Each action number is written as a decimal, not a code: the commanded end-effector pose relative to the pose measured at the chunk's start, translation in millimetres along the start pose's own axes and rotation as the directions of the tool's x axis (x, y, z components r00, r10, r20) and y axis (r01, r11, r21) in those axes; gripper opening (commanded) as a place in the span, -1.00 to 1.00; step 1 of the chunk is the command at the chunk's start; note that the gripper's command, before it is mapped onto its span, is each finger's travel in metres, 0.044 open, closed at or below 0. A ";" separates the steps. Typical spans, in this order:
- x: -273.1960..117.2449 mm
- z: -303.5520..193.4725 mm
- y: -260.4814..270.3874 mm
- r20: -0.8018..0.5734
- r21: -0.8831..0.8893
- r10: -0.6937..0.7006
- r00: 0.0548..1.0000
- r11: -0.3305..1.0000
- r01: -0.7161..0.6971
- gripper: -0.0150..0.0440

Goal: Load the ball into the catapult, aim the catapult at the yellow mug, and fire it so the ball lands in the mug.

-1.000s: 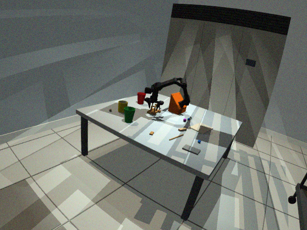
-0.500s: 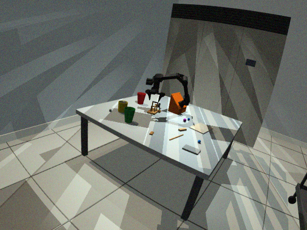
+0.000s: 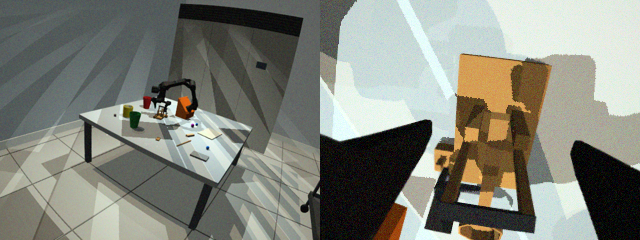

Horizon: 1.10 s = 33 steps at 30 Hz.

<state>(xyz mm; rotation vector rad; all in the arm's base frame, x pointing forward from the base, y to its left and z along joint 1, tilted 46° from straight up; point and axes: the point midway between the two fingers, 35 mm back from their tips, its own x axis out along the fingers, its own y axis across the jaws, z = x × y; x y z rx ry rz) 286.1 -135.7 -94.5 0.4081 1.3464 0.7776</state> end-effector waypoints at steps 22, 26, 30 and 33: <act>42.2 -0.6 2.3 0.001 0.006 0.009 1.000 1.000 -0.009 1.00; 48.6 -0.9 2.7 0.001 0.005 0.010 1.000 1.000 -0.010 1.00; 47.3 0.1 1.6 -0.002 -0.001 0.004 1.000 1.000 -0.004 0.91; 47.3 0.1 1.6 -0.002 -0.001 0.004 1.000 1.000 -0.004 0.64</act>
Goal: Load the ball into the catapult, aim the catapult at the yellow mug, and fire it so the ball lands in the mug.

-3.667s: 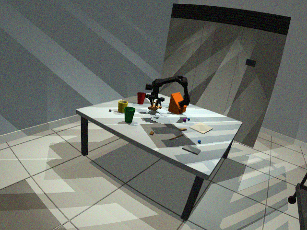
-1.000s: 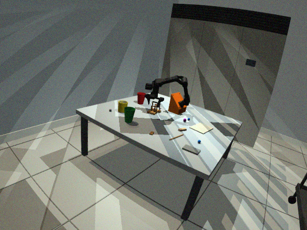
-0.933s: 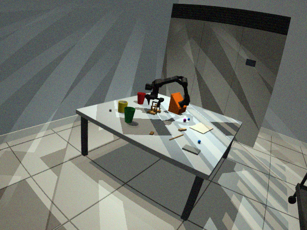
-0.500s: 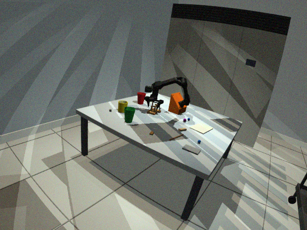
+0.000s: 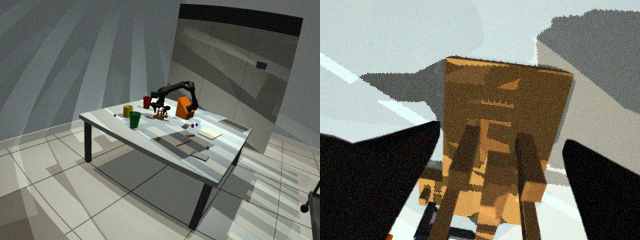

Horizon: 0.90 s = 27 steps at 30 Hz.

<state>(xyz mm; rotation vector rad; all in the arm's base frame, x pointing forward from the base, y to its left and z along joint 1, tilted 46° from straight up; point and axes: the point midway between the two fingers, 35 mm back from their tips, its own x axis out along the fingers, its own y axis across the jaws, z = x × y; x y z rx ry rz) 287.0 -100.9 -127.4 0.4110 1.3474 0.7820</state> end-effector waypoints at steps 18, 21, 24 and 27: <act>-47.5 -0.2 -0.3 -0.002 0.002 0.000 1.000 1.000 0.000 -0.49; -50.4 -0.4 -0.1 -0.002 0.003 0.000 1.000 1.000 0.000 -0.49; -50.2 -0.3 -0.2 -0.001 0.054 0.000 1.000 0.999 0.000 -0.49; -49.8 -0.4 -0.2 -0.001 0.156 0.001 1.000 0.988 -0.001 -0.49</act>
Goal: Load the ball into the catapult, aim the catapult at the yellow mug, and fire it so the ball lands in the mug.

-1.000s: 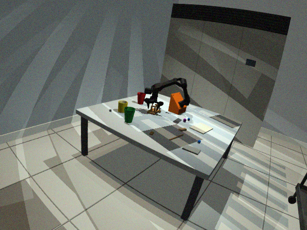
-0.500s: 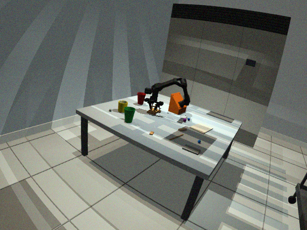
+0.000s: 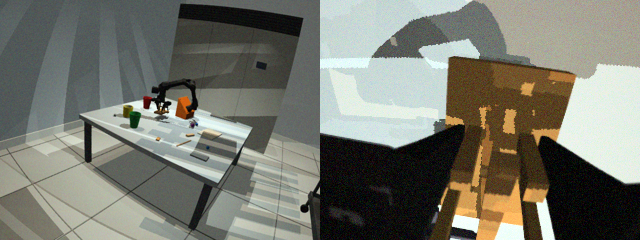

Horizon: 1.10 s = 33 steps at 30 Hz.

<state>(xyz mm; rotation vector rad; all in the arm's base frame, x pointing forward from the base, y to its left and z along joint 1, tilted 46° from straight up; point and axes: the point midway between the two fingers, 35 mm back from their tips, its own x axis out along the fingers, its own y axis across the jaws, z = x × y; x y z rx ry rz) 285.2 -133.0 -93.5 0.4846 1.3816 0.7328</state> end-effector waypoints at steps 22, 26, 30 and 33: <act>-1.0 -5.2 -21.9 0.000 0.677 -0.006 1.000 0.736 0.004 -0.49; -0.8 -5.9 -22.9 0.000 0.678 -0.006 1.000 0.735 0.004 -0.49; 4.4 -5.6 -23.3 0.000 0.678 -0.006 1.000 0.735 0.004 -0.49; 9.4 -5.5 -23.6 0.001 0.678 -0.006 1.000 0.735 0.004 -0.49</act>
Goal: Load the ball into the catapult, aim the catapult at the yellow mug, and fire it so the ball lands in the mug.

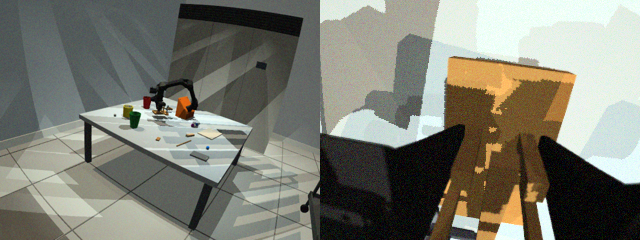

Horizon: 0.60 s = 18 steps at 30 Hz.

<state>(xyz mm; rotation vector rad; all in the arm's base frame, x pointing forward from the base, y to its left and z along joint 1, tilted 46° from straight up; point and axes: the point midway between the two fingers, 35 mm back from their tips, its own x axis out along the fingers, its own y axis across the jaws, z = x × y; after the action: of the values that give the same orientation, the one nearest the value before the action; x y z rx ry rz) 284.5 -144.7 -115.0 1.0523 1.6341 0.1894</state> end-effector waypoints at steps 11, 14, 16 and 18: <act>20.9 0.7 -0.9 0.003 0.006 0.001 1.000 1.000 -0.001 -0.49; 25.8 0.7 -0.9 0.003 0.006 0.002 1.000 1.000 -0.002 -0.49; 29.1 0.6 -1.0 0.003 0.005 0.002 1.000 1.000 -0.002 -0.49; 32.4 0.5 -1.0 0.002 0.005 0.002 1.000 1.000 -0.002 -0.49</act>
<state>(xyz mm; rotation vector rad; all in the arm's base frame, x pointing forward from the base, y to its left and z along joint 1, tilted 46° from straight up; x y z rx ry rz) 285.5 -124.0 -136.8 1.0486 1.6388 0.1895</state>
